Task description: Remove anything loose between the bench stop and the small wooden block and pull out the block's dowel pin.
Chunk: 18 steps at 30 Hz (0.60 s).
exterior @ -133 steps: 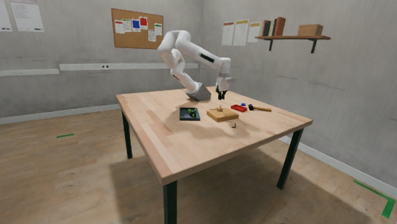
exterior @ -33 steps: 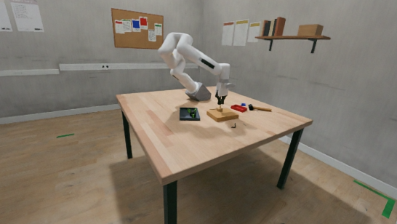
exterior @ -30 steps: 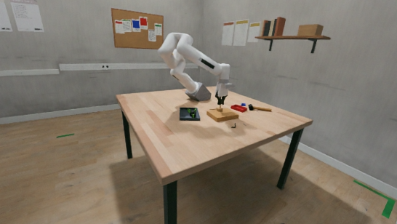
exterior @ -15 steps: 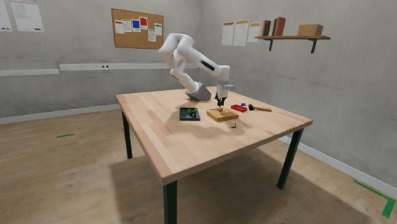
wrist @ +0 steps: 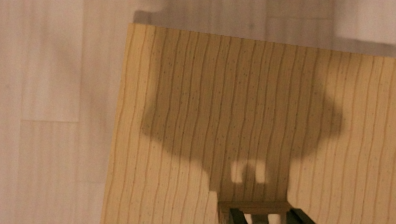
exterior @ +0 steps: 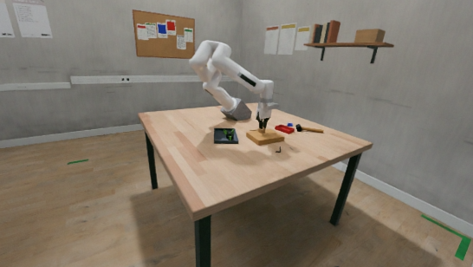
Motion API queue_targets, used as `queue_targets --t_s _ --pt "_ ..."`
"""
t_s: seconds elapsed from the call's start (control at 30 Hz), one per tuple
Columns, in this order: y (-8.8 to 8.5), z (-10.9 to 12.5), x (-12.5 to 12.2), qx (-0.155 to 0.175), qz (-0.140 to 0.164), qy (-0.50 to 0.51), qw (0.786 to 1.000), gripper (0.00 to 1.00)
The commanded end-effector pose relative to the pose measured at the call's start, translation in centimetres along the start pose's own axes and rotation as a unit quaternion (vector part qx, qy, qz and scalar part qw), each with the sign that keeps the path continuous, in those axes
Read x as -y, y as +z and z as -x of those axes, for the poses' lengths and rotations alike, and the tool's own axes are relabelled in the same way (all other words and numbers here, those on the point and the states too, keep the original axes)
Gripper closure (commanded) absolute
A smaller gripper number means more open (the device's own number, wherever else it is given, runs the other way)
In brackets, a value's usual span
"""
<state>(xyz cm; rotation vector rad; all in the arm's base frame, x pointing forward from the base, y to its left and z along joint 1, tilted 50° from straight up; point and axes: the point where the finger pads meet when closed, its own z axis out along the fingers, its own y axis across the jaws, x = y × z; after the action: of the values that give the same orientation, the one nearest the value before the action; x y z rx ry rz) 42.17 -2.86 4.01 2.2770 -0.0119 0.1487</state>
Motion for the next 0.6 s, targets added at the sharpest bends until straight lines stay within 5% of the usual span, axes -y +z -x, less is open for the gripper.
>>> queue_targets --t_s 0.0,0.57 --pt "0.26 -0.12 0.02 -0.002 -0.001 0.001 1.0 0.72" --pt "0.55 -0.12 0.02 -0.002 -0.001 0.001 1.0 0.72"
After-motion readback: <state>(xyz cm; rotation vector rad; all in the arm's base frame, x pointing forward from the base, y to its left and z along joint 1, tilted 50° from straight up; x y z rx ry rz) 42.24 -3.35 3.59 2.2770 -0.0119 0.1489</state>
